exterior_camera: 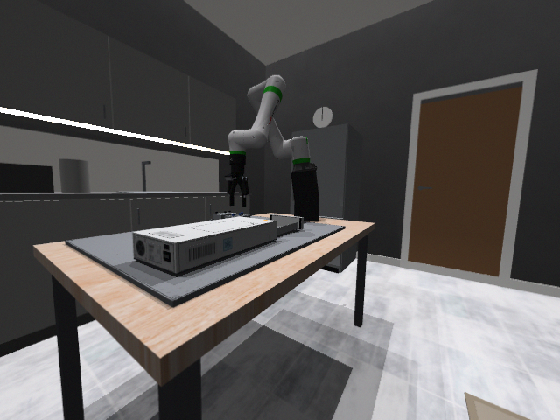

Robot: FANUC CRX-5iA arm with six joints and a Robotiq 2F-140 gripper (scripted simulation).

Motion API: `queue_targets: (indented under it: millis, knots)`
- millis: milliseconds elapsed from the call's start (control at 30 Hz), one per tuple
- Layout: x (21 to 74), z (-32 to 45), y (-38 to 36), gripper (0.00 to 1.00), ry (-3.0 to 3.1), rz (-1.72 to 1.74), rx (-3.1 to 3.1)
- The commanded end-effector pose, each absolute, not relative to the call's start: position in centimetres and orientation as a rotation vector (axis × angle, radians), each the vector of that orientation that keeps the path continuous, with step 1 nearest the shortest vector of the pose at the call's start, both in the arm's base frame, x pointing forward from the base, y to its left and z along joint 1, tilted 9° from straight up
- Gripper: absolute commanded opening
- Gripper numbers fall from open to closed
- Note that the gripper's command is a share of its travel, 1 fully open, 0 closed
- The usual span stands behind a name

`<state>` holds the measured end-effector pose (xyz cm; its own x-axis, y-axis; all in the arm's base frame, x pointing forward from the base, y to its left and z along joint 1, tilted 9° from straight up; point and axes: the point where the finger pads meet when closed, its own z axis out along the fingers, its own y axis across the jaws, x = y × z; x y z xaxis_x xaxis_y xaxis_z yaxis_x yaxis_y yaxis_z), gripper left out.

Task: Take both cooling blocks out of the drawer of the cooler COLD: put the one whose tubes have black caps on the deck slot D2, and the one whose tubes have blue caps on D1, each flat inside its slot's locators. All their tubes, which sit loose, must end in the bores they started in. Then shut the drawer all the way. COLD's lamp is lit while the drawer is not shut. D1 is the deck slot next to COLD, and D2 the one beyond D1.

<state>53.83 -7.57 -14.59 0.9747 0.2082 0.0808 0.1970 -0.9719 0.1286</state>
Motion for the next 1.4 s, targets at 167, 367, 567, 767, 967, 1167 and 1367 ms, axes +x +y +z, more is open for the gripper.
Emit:
queue_targets:
  millis: [167, 367, 567, 767, 967, 1167, 1367]
  knots:
    - [53.8, -13.7, -7.5, 0.66, 0.31, 0.144, 3.002]
    - [53.7, -13.0, -7.4, 0.66, 0.31, 0.144, 3.002]
    - [53.7, -12.4, -7.3, 0.66, 0.31, 0.144, 3.002]
    - [53.6, -11.6, -7.2, 0.66, 0.31, 0.144, 3.002]
    - [53.5, -10.9, -7.2, 0.66, 0.31, 0.144, 3.002]
    - [53.2, -10.5, -6.8, 0.1, 0.349, 0.142, 2.996]
    - [51.9, -11.0, -4.8, 0.1, 0.586, 0.126, 2.953]
